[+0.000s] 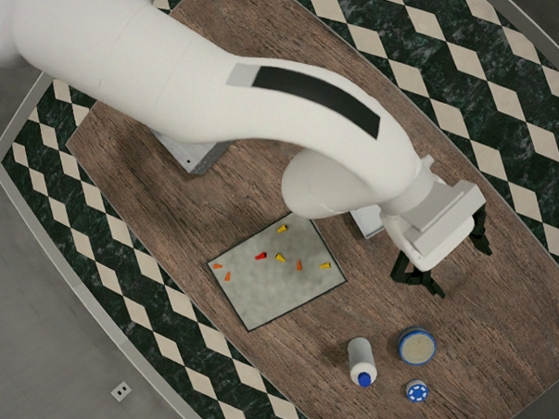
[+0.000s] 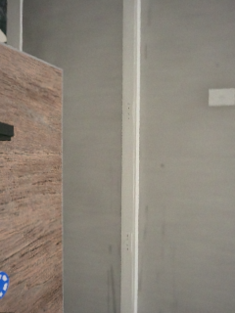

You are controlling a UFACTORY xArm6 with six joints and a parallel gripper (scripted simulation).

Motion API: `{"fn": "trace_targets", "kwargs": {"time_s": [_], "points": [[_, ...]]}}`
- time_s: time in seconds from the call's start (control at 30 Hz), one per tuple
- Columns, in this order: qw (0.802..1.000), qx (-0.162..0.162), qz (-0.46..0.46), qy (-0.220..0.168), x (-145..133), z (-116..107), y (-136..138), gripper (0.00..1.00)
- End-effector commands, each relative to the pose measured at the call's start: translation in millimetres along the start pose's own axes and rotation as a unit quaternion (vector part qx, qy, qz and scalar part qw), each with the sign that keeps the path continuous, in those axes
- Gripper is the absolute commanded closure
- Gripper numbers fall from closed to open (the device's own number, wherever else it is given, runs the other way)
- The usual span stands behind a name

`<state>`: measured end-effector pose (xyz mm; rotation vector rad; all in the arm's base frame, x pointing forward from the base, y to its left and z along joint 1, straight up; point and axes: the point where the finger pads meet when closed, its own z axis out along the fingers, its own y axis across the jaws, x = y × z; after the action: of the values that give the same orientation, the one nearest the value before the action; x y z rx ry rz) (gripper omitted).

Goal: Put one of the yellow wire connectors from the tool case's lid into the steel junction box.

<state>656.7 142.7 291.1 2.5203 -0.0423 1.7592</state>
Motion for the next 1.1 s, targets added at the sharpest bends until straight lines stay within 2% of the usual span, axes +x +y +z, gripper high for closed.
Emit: {"fn": "trace_targets", "kwargs": {"time_s": [0.0,0.3,0.37,0.57,0.87,0.93,1.07], "points": [[1.0,-0.013,0.015,0.004,8.3,0.6,8.2,0.0],[0.996,-0.062,0.067,0.01,24.8,2.7,39.9,0.0],[0.996,-0.062,0.067,0.01,24.8,2.7,39.9,0.0],[0.987,-0.109,0.115,0.011,36.4,2.3,71.6,0.0],[0.959,-0.196,0.203,0.004,47.0,-5.2,132.4,0.0],[0.959,-0.196,0.203,0.004,47.0,-5.2,132.4,0.0],[0.939,-0.239,0.246,-0.006,46.7,-12.3,162.1,0.0]]}}
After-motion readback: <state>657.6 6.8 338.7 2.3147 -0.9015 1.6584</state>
